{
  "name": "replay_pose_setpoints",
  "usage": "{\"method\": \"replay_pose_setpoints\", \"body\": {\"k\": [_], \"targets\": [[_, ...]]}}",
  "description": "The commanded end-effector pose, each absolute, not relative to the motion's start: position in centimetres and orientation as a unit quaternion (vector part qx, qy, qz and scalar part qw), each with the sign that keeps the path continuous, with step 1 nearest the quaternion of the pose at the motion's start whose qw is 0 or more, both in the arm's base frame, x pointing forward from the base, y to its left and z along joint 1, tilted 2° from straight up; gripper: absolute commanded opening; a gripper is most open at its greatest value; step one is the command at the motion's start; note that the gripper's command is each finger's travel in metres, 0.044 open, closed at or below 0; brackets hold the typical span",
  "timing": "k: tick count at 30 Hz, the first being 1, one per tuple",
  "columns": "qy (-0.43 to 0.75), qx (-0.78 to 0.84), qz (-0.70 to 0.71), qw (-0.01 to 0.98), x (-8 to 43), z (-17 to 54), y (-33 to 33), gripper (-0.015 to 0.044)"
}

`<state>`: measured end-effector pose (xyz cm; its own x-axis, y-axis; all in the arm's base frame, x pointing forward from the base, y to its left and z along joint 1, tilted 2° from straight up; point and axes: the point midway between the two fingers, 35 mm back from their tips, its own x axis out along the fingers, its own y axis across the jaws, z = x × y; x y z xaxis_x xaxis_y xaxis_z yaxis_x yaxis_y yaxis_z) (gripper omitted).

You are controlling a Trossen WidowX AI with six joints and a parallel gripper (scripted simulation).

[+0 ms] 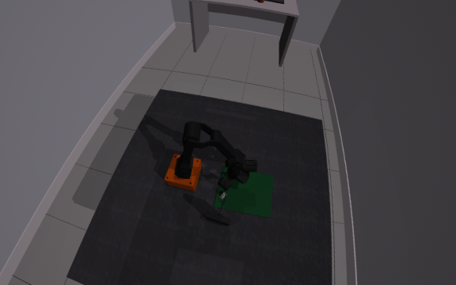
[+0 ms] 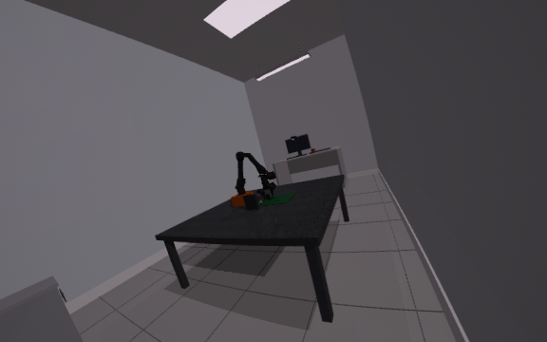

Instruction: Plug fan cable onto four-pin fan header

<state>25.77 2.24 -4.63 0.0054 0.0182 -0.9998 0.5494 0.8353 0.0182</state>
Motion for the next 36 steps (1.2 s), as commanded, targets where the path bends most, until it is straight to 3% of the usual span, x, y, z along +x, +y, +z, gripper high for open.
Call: {"method": "replay_pose_setpoints", "body": {"k": [1, 13, 22, 36], "targets": [[0.677, 0.21, -0.196, 0.677, 25.8, -4.6, 2.2, 0.0309], [0.677, 0.21, -0.196, 0.677, 25.8, -4.6, 2.2, 0.0], [0.679, 0.212, -0.196, 0.674, 25.8, 0.4, 2.1, 0.0], [0.7, 0.112, -0.097, 0.698, 25.4, 0.3, 0.0, 0.0]]}}
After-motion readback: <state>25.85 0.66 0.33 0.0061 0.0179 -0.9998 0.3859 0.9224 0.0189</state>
